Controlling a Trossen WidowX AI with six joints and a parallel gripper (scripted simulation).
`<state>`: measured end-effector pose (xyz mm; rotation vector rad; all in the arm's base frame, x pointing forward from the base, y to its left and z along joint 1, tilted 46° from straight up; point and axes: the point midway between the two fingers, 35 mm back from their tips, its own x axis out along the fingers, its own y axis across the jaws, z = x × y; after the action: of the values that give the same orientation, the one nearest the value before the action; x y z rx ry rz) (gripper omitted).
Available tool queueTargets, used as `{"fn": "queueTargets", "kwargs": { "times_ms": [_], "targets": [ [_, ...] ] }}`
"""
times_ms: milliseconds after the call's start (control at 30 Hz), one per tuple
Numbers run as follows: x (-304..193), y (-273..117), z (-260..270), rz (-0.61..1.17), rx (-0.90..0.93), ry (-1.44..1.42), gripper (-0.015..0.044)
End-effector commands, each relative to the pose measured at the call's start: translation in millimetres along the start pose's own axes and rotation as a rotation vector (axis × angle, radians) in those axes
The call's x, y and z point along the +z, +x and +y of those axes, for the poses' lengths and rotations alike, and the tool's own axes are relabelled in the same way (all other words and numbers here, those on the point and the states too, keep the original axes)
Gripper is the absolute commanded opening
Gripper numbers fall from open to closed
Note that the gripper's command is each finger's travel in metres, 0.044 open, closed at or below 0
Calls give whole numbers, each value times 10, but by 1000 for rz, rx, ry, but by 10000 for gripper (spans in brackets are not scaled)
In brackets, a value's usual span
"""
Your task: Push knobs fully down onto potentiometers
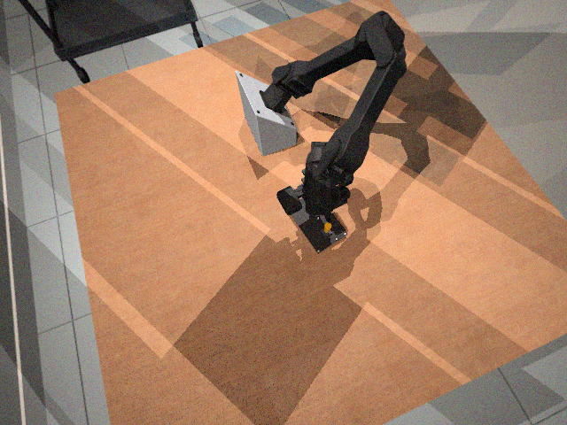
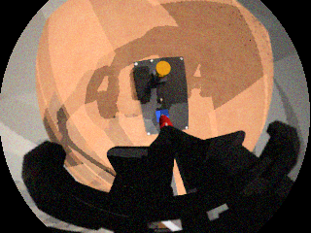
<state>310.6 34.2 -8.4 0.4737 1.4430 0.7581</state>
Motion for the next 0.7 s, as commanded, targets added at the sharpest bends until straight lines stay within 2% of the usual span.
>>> {"fn": "queueTargets", "kwargs": {
  "times_ms": [0,667],
  "targets": [
    [7,27,3,-3,2,1,0],
    [7,80,3,-3,3,1,0]
  ]
}}
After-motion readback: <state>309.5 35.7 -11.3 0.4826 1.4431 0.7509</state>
